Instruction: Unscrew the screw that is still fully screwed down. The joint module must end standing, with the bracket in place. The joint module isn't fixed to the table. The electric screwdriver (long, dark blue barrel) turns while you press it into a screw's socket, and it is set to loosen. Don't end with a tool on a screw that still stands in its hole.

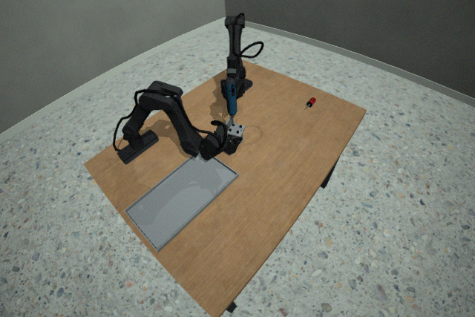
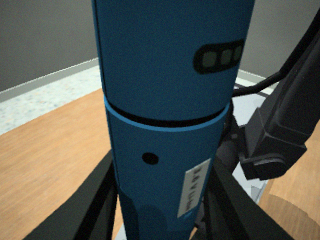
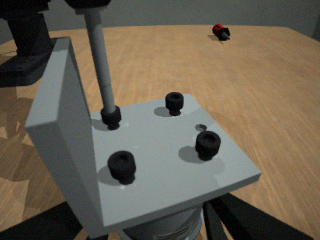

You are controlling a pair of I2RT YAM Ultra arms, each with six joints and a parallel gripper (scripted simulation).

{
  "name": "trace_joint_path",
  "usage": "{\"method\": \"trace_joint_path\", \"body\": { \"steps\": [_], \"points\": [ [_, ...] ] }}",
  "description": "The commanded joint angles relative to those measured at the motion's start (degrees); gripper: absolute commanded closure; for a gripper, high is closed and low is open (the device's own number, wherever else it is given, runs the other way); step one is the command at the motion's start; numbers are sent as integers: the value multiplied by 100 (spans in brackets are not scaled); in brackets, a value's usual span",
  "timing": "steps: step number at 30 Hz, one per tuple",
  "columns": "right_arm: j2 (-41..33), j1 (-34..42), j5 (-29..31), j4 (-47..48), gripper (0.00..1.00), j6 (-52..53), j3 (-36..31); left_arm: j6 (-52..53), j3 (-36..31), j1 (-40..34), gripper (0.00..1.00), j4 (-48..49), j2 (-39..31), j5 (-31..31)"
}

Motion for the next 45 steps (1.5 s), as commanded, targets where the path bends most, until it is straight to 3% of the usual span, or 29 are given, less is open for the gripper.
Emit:
{"method": "trace_joint_path", "body": {
  "steps": [1, 34, 45],
  "points": [
    [-190, -45, -67, 19, 41, 41, -11, -21, 9, -5, 58, 201, 105, 1],
    [-190, -45, -67, 19, 41, 41, -11, -25, -4, -3, 58, 635, 332, 2],
    [-190, -45, -68, 19, 41, 41, -11, -25, 184, -17, 58, 238, -155, -10]
  ]
}}
